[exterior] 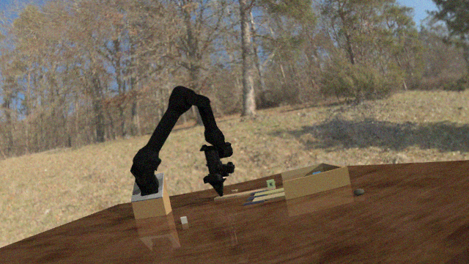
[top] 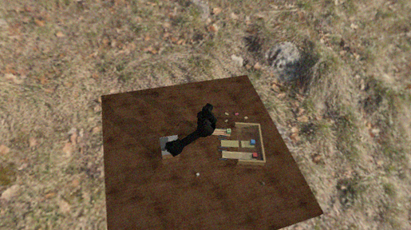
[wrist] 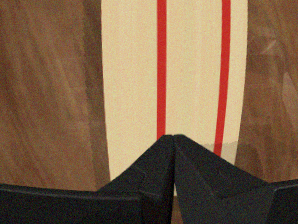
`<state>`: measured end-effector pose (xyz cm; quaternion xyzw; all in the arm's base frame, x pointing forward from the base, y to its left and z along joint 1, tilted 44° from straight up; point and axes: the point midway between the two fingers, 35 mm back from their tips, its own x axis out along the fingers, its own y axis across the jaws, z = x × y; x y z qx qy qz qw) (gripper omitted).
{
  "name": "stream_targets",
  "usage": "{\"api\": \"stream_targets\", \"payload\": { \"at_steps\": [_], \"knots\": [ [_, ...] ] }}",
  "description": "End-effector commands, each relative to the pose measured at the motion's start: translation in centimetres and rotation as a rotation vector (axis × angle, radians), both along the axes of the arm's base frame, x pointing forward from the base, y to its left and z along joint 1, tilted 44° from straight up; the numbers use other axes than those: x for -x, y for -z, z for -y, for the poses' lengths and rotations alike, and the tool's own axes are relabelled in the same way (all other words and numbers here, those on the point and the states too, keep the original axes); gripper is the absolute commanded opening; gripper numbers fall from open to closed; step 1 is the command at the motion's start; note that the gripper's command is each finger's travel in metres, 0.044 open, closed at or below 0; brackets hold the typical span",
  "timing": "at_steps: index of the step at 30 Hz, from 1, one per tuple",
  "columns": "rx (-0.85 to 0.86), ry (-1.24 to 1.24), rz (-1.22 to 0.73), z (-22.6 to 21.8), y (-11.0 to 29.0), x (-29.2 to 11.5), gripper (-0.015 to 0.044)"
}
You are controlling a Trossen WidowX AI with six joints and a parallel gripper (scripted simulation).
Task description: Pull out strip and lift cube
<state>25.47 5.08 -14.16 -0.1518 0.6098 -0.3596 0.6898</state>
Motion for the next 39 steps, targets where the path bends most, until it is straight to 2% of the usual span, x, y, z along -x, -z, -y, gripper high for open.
{"api": "stream_targets", "payload": {
  "at_steps": [1, 7, 24, 39],
  "knots": [
    [-0.002, 0.007, -0.013, -1.8, -1.7, -0.3, 0.0000],
    [0.000, 0.019, -0.018, -2.8, -2.9, -0.3, 0.0000],
    [0.001, -0.038, -0.068, -1.6, -4.8, -6.6, 0.0440],
    [0.002, -0.038, -0.066, -0.7, -6.8, -11.7, 0.0440]
  ]
}}
